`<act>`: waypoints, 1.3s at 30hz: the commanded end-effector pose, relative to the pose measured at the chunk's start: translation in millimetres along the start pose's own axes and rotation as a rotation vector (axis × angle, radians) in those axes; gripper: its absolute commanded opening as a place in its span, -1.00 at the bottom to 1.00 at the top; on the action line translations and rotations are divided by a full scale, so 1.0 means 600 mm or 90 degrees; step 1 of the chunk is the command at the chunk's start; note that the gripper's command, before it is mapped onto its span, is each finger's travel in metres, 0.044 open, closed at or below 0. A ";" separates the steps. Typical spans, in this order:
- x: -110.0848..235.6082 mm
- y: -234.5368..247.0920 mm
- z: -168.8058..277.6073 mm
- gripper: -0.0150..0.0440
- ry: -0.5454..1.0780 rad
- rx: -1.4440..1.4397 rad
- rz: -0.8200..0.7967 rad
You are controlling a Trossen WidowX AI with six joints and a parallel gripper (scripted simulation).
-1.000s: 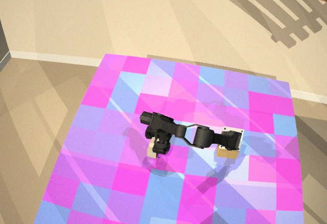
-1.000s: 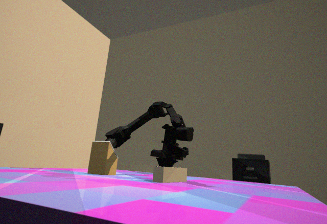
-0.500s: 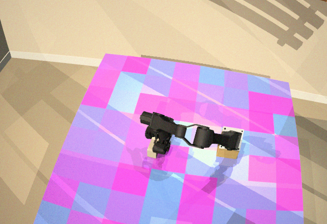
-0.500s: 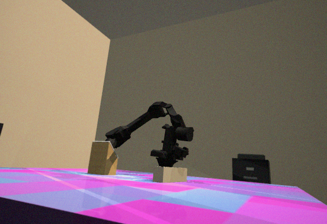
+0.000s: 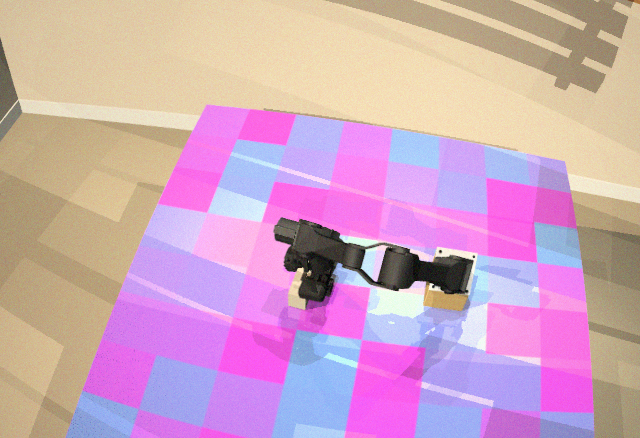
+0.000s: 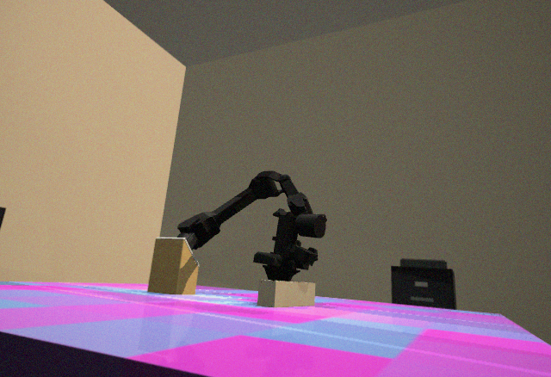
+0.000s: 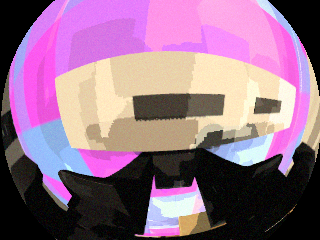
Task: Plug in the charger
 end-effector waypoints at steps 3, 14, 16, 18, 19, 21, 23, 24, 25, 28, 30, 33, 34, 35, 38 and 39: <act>0.003 0.004 -0.011 -0.49 -0.015 0.013 -0.001; 0.005 0.004 -0.011 -0.49 -0.015 0.013 -0.001; 0.006 0.004 -0.011 -0.49 -0.015 0.013 -0.001; 0.006 0.004 -0.011 -0.49 -0.015 0.013 -0.001; 0.006 0.004 -0.011 -0.49 -0.015 0.013 -0.001; 0.007 0.004 -0.011 -0.49 -0.015 0.013 -0.001; 0.007 0.004 -0.011 -0.49 -0.015 0.013 -0.001; 0.007 0.004 -0.011 -0.49 -0.015 0.013 -0.001; 0.007 0.004 -0.011 -0.49 -0.015 0.013 -0.001; 0.006 0.004 -0.011 -0.49 -0.015 0.013 -0.001; 0.001 0.001 -0.001 -0.49 0.000 0.001 0.000; 0.001 0.001 -0.001 -0.49 0.000 0.001 0.000; 0.001 0.001 -0.001 -0.49 0.000 0.001 0.000; 0.001 0.001 -0.001 -0.49 0.000 0.001 0.000; 0.001 0.001 -0.001 -0.49 0.000 0.001 0.000; 0.001 0.001 -0.001 -0.49 0.000 0.001 0.000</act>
Point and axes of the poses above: the point midway between the two fingers, 35 mm back from their tips, its own x axis back along the fingers, its own y axis across the jaws, z = x × y, the point moved 5 cm from there along x, back along the fingers, and after that the axes turned 6 degrees about -x, right-handed, at the moved point
